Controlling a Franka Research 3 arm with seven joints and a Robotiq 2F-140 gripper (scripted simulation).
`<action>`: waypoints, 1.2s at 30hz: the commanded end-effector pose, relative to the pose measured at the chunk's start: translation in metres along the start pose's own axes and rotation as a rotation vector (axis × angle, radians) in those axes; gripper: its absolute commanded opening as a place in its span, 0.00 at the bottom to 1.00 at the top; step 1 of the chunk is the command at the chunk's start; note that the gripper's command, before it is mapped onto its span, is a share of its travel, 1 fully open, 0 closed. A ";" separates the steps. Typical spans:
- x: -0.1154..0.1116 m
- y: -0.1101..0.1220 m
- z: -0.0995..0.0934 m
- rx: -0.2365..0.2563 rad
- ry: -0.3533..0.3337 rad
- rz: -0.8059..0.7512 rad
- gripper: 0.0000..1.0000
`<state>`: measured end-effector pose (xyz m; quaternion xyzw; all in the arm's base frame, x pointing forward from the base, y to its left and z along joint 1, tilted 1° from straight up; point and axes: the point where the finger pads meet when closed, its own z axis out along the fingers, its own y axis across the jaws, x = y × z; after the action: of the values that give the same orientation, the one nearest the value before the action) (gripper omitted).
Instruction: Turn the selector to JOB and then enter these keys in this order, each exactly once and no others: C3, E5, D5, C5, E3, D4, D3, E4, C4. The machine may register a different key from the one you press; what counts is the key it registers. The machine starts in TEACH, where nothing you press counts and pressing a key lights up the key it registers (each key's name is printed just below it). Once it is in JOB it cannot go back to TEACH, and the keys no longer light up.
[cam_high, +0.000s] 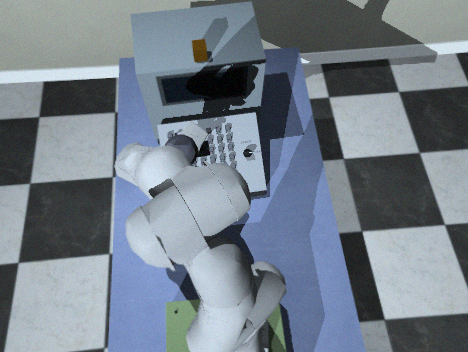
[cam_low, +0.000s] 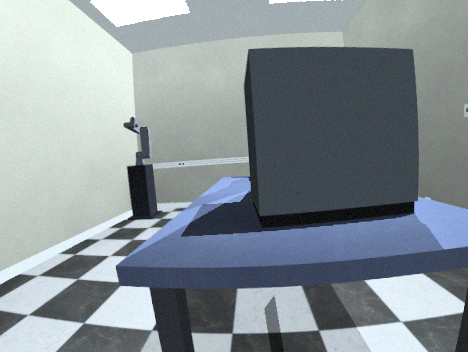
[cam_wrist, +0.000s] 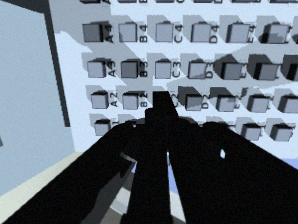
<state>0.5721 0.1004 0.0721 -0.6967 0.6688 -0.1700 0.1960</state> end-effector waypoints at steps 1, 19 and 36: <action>-0.003 0.000 0.001 -0.047 0.023 0.022 0.10; -0.003 0.000 0.001 -0.047 0.023 0.022 0.10; -0.003 0.000 0.005 -0.047 0.023 0.022 0.10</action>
<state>0.5746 0.1015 0.0690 -0.6965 0.6757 -0.1656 0.1757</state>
